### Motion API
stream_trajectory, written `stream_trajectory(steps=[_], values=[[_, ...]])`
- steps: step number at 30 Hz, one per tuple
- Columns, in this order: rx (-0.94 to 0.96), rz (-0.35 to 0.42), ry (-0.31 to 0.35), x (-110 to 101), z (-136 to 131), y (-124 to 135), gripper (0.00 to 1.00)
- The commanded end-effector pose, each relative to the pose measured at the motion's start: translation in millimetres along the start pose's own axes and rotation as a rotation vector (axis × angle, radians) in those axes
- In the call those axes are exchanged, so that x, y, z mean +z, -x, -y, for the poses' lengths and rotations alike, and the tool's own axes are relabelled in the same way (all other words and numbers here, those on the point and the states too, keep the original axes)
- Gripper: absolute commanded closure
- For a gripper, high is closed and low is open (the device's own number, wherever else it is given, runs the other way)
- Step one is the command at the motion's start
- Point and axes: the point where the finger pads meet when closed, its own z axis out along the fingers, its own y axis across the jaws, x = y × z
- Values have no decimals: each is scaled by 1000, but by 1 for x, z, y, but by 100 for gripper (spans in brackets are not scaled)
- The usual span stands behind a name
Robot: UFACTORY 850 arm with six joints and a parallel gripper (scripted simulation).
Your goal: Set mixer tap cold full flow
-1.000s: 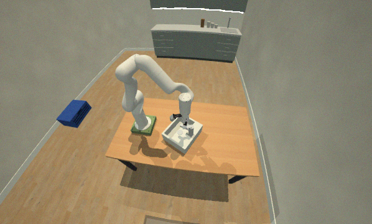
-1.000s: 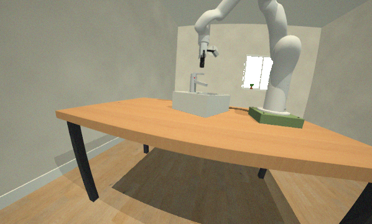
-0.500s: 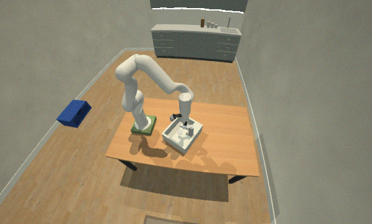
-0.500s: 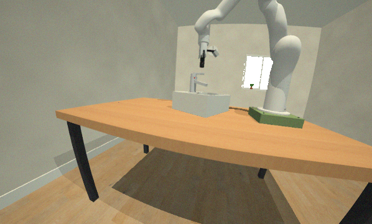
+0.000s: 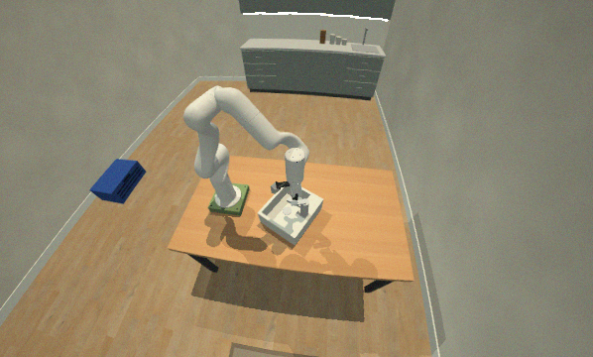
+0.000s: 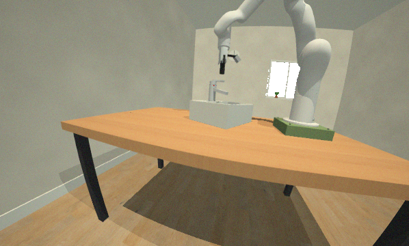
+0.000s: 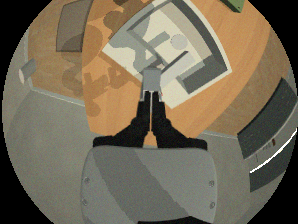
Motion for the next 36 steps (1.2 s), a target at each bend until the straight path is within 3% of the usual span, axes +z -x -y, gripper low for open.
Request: stream_trajectory(steps=[1, 11, 36], values=[[-44, 2, -1, -1, 0, 1, 100], [-291, 2, -1, -3, 0, 1, 100], [-1412, -34, -30, -14, 0, 0, 100]])
